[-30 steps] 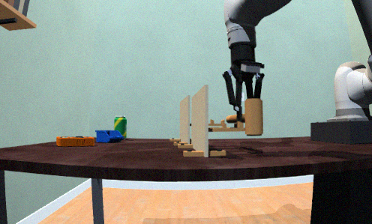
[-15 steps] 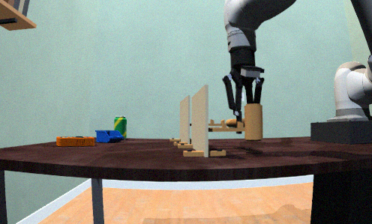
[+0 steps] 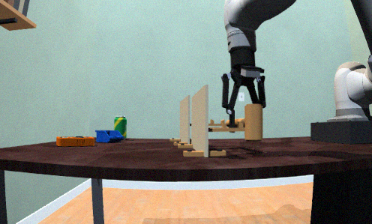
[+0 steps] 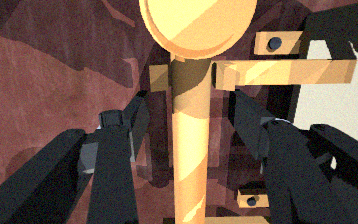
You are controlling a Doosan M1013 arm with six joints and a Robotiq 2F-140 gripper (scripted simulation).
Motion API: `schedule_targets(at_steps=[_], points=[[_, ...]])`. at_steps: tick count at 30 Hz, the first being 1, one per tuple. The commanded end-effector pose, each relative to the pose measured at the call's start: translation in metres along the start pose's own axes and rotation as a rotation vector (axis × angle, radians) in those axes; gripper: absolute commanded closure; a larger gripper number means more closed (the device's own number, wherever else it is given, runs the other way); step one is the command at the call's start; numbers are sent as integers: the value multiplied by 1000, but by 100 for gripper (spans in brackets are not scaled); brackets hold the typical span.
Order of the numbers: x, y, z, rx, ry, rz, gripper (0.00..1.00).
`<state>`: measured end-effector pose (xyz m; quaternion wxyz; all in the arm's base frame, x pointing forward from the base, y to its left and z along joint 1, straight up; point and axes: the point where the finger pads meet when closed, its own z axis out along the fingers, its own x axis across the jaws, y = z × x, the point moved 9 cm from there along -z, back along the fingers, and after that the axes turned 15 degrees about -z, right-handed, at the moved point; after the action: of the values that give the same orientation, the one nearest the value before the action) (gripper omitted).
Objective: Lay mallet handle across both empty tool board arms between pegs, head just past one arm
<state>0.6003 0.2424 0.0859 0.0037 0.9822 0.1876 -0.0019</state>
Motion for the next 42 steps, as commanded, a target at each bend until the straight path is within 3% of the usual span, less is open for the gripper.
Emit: schedule_targets(at_steps=[1,29,38,42], points=[[0,0,-1,0,2,0,0],[0,0,-2,0,2,0,0],[-2,0,-97,0,2,0,0],[-2,0,-101,0,2,0,0]])
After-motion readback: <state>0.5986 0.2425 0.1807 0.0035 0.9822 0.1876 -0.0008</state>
